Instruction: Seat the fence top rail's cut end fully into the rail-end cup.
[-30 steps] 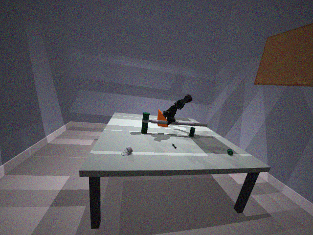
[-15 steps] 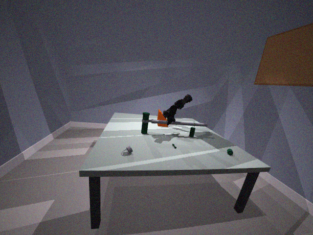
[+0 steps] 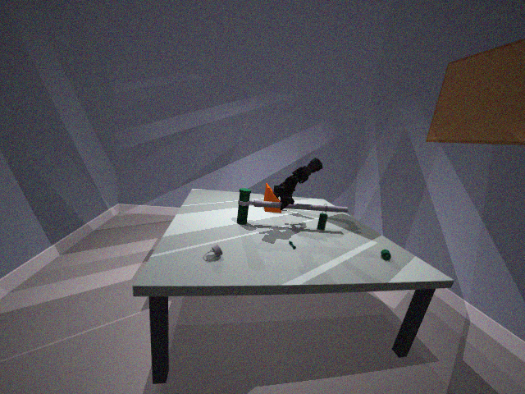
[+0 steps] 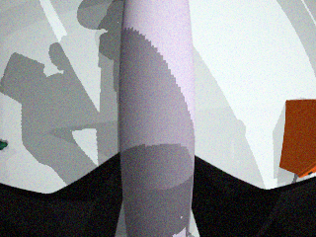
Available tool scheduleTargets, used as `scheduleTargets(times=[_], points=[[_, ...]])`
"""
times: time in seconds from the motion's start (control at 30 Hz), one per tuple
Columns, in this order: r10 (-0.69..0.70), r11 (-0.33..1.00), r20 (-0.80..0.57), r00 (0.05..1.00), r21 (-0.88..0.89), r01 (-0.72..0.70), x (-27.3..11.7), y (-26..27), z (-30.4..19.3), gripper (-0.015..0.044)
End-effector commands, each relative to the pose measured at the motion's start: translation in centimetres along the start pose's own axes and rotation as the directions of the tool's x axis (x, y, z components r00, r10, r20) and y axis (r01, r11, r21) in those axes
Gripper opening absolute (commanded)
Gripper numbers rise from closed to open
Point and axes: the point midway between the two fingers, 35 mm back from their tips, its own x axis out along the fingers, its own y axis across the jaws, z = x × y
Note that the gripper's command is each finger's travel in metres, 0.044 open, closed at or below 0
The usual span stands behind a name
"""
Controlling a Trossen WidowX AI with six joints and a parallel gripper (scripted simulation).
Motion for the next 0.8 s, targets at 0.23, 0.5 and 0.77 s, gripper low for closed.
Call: scheduleTargets(times=[0.23,0.5,0.77], points=[[0.006,1.0,0.015,1.0,0.001,-0.006,-0.4,0.06,0.65,0.0],[0.006,1.0,0.015,1.0,0.001,-0.006,-0.47,0.06,0.7,0.0],[0.0,1.0,0.001,1.0,-0.001,0.0,-0.11,0.0,0.22,0.0]])
